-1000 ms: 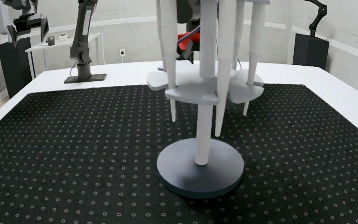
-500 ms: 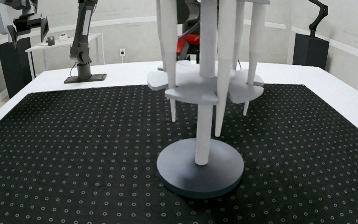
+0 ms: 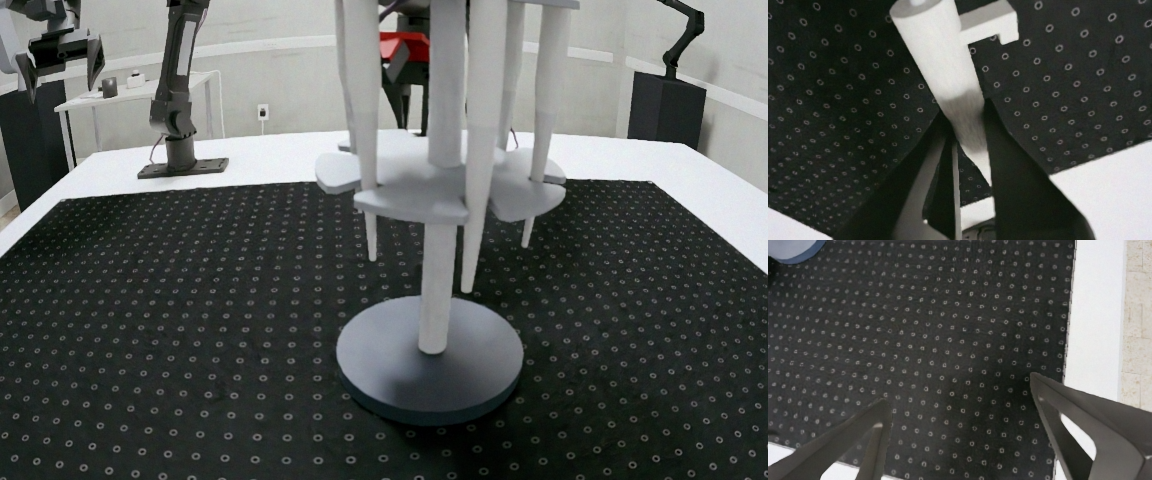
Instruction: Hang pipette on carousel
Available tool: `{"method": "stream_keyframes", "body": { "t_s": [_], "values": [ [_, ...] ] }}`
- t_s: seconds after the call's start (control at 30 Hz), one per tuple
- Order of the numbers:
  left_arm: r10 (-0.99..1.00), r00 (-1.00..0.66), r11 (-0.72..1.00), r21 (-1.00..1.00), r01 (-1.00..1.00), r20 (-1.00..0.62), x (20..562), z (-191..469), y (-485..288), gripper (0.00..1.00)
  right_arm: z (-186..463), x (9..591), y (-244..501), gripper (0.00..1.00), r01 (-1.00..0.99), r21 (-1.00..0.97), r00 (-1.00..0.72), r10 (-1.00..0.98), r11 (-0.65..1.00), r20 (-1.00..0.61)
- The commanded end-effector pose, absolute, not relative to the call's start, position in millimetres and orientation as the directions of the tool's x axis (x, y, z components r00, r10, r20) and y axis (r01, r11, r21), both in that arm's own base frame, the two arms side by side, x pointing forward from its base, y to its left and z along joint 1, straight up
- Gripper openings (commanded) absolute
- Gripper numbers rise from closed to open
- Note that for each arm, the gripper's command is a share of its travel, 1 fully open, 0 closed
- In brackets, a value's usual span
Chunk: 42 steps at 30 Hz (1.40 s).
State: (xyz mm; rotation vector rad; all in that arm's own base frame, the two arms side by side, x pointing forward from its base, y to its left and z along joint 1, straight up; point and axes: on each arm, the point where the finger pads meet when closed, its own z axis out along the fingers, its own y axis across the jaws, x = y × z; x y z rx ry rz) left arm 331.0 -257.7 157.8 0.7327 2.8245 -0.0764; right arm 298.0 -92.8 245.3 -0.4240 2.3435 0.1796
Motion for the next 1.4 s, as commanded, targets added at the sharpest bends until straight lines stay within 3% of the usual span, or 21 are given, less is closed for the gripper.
{"method": "stream_keyframes", "body": {
  "t_s": [0.0, 0.13, 0.33, 0.6, 0.97, 1.37],
  "values": [
    [0.46, -0.815, 0.871, 0.003, 0.491, -0.353, 337.5, 174.4, -265.6, 0.12, 252.8, 301.9, -96.2, 1.0, -0.355, -0.009, -0.655, -0.255, 0.935, -0.711],
    [0.433, -0.759, 0.87, 0.005, 0.493, -0.486, 341.6, 186.8, -267.8, 0.12, 252.8, 301.9, -96.2, 1.0, -0.355, -0.009, -0.655, -0.255, 0.935, -0.711],
    [0.4, -0.727, 0.875, -0.002, 0.483, -0.558, 354.6, 213.8, -269.6, 0.12, 252.8, 301.9, -96.2, 1.0, -0.355, -0.009, -0.655, -0.255, 0.935, -0.711],
    [0.411, -0.725, 0.872, 0.006, 0.49, -0.553, 347.8, 200.6, -268.2, 0.12, 252.8, 301.9, -96.2, 1.0, -0.355, -0.009, -0.655, -0.255, 0.935, -0.711],
    [0.314, -0.578, 0.877, -0.003, 0.481, -0.753, 363.3, 245.3, -274.1, 0.12, 252.8, 301.9, -96.2, 1.0, -0.355, -0.009, -0.655, -0.255, 0.935, -0.711],
    [0.326, -0.576, 0.874, 0.006, 0.486, -0.75, 357.7, 230.0, -273.0, 0.12, 252.8, 301.9, -96.2, 1.0, -0.355, -0.009, -0.655, -0.255, 0.935, -0.711]
  ]
}}
